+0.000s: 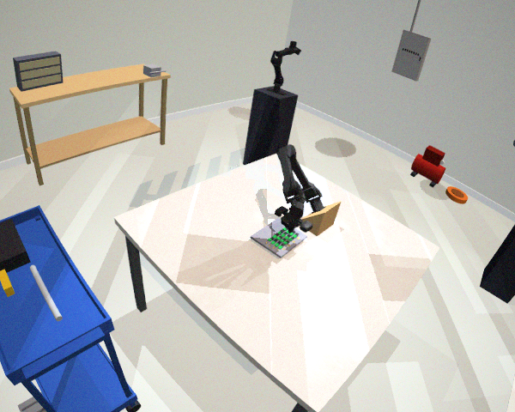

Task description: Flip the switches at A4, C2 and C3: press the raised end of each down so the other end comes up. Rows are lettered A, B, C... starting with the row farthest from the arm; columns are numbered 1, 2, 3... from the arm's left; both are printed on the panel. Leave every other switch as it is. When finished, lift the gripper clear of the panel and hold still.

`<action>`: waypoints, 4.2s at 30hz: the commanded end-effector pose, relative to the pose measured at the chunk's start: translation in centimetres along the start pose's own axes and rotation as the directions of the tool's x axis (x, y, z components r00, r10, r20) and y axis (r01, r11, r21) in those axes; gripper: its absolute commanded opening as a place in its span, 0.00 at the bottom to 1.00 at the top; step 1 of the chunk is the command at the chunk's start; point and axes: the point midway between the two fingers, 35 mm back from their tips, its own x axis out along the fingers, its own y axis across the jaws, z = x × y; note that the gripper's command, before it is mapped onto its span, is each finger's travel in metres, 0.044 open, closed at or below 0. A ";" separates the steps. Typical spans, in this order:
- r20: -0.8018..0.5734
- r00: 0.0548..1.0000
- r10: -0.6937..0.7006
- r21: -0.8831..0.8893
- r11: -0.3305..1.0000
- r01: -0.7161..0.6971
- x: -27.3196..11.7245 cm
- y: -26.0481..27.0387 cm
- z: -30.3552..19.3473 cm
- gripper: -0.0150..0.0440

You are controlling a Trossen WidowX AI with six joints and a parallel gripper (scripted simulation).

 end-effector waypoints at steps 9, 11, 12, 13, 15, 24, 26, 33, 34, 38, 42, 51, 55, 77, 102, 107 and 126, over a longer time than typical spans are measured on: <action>0.000 1.000 -0.007 -0.006 1.000 0.007 1.2 -0.1 -0.1 0.25; 0.000 1.000 -0.007 -0.006 1.000 0.007 1.2 -0.1 -0.1 0.25; 0.000 1.000 -0.007 -0.006 1.000 0.007 1.2 -0.1 -0.1 0.25; 0.000 1.000 -0.007 -0.006 1.000 0.007 1.2 -0.1 -0.1 0.25; 0.000 1.000 -0.007 -0.006 1.000 0.007 1.2 -0.1 -0.1 0.25; 0.000 1.000 -0.007 -0.006 1.000 0.007 1.2 -0.1 -0.1 0.25; 0.000 1.000 -0.007 -0.006 1.000 0.007 1.2 -0.1 -0.1 0.25; 0.000 1.000 -0.007 -0.006 1.000 0.007 1.3 -0.1 -0.1 0.25; 0.000 1.000 -0.007 -0.006 1.000 0.007 1.3 -0.1 -0.1 0.25; 0.000 1.000 -0.007 -0.006 1.000 0.007 1.4 -0.1 -0.1 0.25; 0.000 1.000 -0.007 -0.006 1.000 0.007 1.5 -0.1 -0.1 0.25; 0.000 1.000 -0.007 -0.006 1.000 0.007 1.6 -0.1 -0.1 0.25; 0.000 1.000 -0.007 -0.006 1.000 0.007 1.6 -0.1 -0.1 0.25; -0.027 1.000 -0.004 -0.006 1.000 0.004 -4.7 0.0 0.2 0.25; 0.000 1.000 -0.007 -0.006 1.000 0.007 0.0 -2.3 0.0 0.25; 0.000 1.000 -0.008 -0.006 1.000 0.008 0.8 -2.3 -0.1 0.25; 0.000 1.000 -0.008 -0.006 1.000 0.008 1.2 -2.3 -0.1 0.25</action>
